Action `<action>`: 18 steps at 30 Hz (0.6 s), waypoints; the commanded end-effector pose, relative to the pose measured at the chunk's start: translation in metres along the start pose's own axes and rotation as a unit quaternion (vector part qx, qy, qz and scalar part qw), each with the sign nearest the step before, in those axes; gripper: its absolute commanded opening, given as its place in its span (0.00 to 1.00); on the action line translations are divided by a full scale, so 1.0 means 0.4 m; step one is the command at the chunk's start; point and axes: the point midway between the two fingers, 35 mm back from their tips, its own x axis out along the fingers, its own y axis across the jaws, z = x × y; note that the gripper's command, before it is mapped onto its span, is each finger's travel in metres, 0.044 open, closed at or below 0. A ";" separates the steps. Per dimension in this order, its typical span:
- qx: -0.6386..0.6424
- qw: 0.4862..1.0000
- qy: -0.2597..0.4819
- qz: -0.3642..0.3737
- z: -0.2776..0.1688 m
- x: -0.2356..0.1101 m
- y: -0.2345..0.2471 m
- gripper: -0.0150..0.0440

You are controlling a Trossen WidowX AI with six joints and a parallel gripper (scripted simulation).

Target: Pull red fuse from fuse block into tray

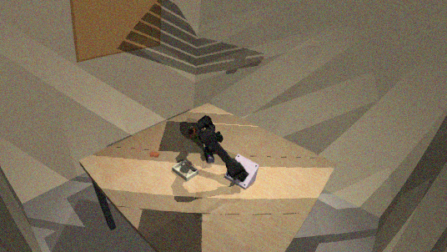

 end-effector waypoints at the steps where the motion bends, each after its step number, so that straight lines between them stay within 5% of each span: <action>1: 0.000 1.000 0.000 0.000 0.000 -0.001 0.001 0.28; 18: 0.000 1.000 0.000 0.000 0.000 -0.013 0.001 0.25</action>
